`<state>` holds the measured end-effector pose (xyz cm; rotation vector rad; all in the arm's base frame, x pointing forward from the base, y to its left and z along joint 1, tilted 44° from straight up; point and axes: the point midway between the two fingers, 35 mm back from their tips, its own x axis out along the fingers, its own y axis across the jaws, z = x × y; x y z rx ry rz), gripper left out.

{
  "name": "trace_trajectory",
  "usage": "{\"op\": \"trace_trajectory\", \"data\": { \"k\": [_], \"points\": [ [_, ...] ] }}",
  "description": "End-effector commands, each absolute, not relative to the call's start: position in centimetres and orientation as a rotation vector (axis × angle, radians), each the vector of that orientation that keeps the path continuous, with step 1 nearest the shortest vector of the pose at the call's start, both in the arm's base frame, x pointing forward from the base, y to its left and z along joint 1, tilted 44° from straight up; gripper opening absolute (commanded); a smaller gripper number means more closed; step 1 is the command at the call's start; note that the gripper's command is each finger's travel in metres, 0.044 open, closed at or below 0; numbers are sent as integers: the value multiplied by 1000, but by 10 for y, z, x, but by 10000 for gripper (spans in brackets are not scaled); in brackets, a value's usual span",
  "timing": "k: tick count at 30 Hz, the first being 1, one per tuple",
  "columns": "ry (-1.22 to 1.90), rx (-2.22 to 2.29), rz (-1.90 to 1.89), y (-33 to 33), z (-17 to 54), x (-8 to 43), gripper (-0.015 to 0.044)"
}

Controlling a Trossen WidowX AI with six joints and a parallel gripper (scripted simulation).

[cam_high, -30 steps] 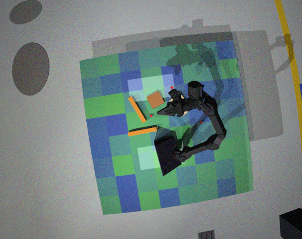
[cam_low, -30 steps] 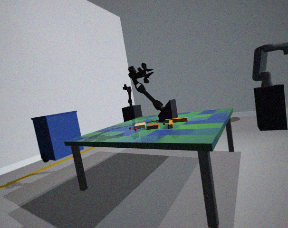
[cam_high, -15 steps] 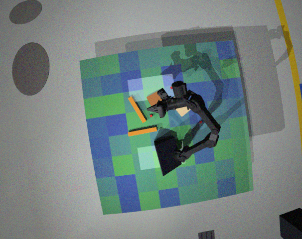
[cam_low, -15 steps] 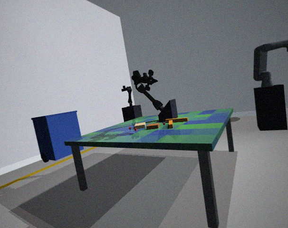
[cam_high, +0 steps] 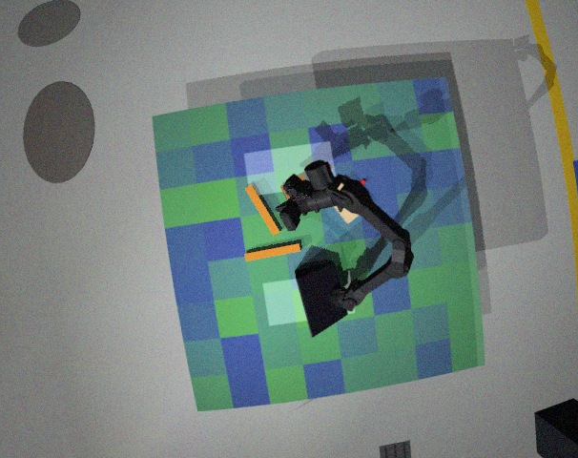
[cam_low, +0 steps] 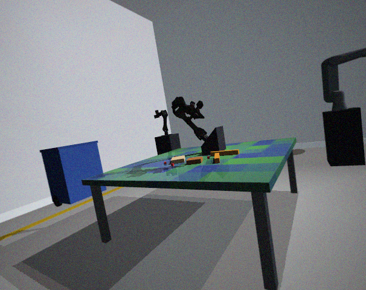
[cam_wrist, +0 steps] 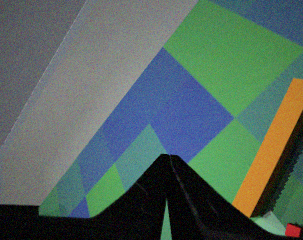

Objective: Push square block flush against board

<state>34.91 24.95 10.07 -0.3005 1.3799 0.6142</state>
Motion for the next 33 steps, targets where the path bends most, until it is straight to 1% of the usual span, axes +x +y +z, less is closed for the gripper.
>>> {"op": "trace_trajectory", "data": {
  "k": [1, 17, 33],
  "points": [
    [1402, -455, 592, 229, 74, 350, 0],
    [1486, -981, 575, 160, 10, 346, 0],
    [1613, -1526, 633, 92, -29, 330, 0]
  ]
}}
